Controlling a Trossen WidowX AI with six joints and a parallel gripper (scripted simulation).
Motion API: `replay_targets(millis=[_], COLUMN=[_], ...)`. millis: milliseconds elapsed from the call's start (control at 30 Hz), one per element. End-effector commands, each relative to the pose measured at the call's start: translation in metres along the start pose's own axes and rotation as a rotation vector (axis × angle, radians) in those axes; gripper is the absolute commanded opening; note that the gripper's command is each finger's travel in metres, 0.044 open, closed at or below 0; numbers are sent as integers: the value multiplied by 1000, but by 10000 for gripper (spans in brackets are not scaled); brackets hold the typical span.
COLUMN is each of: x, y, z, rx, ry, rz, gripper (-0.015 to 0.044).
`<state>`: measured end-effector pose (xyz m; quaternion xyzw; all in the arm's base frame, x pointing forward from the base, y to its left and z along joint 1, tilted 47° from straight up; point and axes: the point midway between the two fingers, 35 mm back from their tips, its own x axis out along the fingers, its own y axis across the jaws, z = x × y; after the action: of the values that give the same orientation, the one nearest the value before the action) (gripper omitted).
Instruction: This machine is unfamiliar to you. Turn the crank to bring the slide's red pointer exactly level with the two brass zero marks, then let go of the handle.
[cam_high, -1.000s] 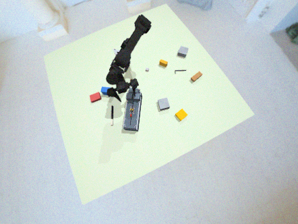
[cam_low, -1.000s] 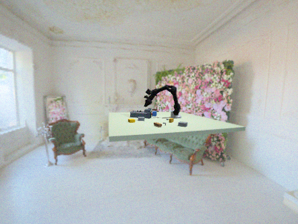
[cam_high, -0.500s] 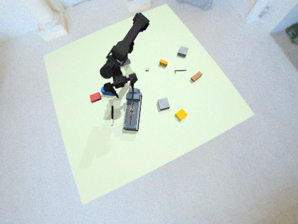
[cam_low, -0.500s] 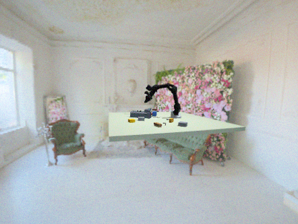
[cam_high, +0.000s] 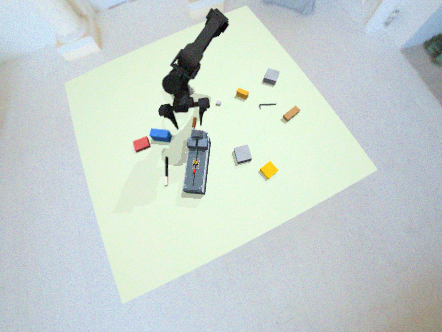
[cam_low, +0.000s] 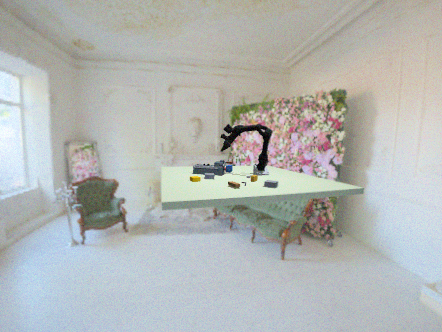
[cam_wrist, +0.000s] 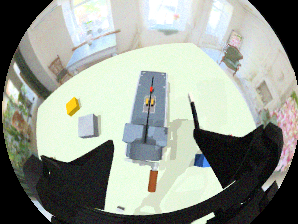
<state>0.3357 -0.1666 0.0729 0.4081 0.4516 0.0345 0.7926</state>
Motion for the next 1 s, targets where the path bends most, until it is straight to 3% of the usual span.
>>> replay_targets(millis=[0, 567, 967], x=[-11, -30, 5], y=[5, 9, 10], z=[-14, -55, -81], rx=[52, 185, 185], ry=[-30, -112, -112], rz=[-48, -150, -150], gripper=[440, 440, 440])
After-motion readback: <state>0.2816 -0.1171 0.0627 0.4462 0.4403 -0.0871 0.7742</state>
